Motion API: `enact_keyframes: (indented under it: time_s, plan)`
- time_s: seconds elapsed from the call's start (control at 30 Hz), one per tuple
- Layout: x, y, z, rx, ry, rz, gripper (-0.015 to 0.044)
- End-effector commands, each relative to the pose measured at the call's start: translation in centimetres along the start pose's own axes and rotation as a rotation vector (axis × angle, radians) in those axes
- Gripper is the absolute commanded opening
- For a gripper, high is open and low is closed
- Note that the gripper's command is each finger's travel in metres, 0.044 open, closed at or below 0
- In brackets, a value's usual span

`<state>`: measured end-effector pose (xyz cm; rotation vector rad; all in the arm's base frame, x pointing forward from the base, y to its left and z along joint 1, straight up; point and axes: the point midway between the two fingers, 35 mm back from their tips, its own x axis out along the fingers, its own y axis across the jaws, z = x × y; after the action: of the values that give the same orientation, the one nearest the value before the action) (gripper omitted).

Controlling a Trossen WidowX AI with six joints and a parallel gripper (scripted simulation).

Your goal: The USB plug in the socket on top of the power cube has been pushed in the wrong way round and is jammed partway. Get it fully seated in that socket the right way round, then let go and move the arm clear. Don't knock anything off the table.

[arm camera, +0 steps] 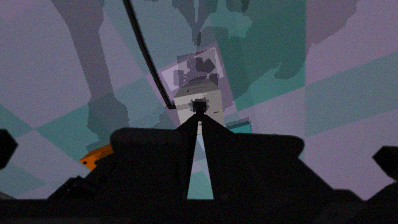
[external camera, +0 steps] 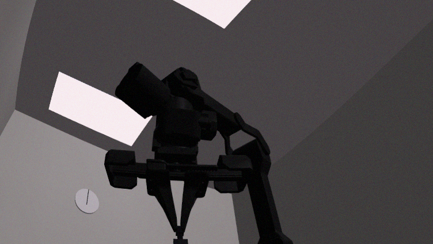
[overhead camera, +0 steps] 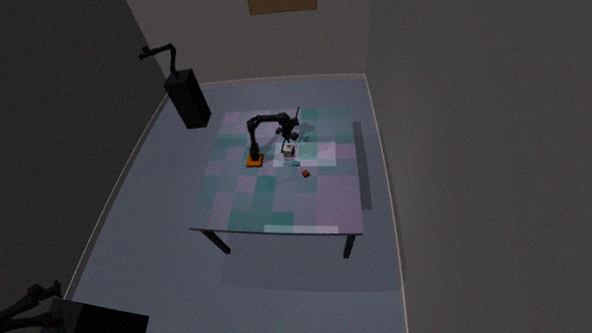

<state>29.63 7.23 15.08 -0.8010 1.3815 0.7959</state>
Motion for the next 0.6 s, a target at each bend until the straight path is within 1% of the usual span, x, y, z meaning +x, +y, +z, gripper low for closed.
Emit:
enact_keyframes:
  time_s: [0.0, 0.23, 0.57]
  plan:
    - [0.03, -0.01, 0.02, -0.109, -0.001, 0.0, 0.0]
    - [0.03, -0.01, 0.02, -0.276, -0.001, 0.0, 0.0]
    - [0.03, -0.01, 0.02, -0.281, -0.001, 0.0, 0.0]
